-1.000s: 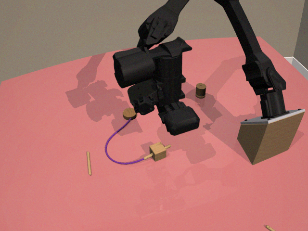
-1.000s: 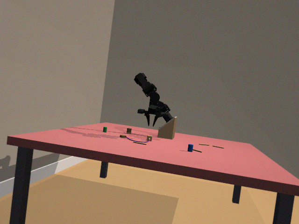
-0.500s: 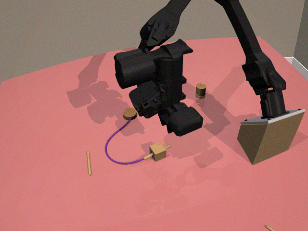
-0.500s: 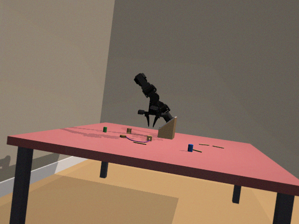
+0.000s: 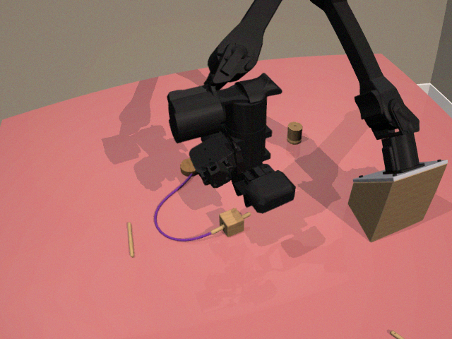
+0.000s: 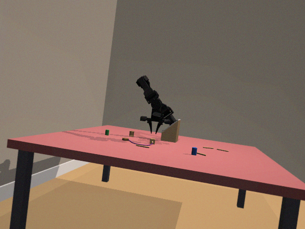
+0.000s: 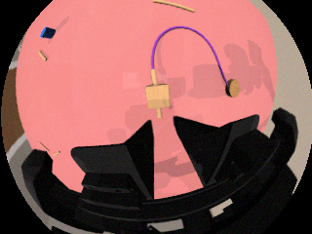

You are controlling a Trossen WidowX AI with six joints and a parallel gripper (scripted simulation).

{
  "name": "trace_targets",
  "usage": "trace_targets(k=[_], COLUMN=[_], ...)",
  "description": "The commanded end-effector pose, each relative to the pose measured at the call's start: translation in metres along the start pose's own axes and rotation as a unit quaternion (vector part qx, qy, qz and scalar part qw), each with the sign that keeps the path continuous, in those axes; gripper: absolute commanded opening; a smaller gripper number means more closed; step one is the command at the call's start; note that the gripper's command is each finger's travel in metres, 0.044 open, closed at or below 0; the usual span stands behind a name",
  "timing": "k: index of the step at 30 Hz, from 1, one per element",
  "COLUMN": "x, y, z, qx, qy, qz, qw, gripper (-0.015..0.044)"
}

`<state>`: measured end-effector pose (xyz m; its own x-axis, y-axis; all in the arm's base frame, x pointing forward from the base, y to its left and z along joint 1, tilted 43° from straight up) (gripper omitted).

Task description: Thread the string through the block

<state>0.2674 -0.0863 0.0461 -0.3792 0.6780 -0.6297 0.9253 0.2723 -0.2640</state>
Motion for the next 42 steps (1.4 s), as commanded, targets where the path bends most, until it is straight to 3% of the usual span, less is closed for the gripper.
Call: trace_targets(k=[1, 30, 35, 42], x=[0.0, 0.0, 0.0, 0.0], y=[0.0, -0.004, -0.004, -0.004], z=[0.007, 0.048, 0.047, 0.047], qx=[0.0, 0.002, 0.001, 0.001], qy=[0.001, -0.002, 0.0, 0.0], qz=[-0.003, -0.003, 0.0, 0.0], qw=[1.0, 1.0, 1.0, 1.0], gripper=[0.0122, 0.0122, 0.0, 0.0])
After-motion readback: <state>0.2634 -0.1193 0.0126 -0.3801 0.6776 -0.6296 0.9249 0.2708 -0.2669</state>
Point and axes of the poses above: the point midway between the two fingers, 35 mm back from their tips, its own z axis out along the fingers, its own x axis across the jaws, y = z × x, the point moved 1 cm from there along -z, back along the fingers, and after that the axes turned 13 degrees about -z, right-handed, at the moved point
